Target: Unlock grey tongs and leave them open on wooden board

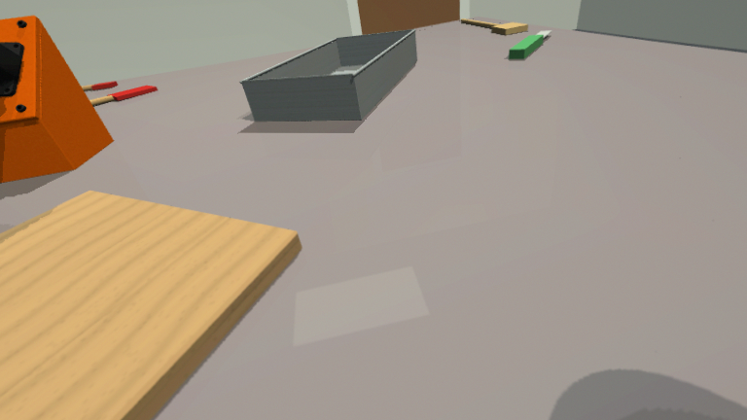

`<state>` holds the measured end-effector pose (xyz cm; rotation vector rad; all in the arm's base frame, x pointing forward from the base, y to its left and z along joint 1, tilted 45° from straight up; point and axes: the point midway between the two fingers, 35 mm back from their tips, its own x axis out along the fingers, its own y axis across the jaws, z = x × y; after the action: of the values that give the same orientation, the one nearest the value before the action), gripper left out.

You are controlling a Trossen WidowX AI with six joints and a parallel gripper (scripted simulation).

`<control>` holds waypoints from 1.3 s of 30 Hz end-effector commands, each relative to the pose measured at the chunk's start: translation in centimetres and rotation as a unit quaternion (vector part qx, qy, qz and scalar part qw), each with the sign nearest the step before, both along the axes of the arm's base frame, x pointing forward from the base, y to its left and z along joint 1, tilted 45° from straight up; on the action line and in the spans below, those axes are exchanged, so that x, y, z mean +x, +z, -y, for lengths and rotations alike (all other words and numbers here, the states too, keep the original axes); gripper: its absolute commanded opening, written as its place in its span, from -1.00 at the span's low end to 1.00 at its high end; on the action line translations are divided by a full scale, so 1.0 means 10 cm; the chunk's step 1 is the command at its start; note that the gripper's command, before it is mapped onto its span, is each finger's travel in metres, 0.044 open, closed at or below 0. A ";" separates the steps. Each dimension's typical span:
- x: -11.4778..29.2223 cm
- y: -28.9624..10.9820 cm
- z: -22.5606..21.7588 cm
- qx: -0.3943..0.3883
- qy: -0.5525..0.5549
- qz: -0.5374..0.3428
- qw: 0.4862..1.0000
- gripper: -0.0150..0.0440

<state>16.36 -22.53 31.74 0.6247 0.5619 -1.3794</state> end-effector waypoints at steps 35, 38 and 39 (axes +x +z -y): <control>0.05 -0.44 0.43 -0.001 0.004 -0.003 1.000 -1.00; 0.05 -0.47 0.47 -0.002 0.004 -0.003 1.000 -1.00; 0.05 -0.48 0.48 -0.002 0.004 -0.003 1.000 -1.00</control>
<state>16.78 -27.05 27.32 0.6175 0.5590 -1.3809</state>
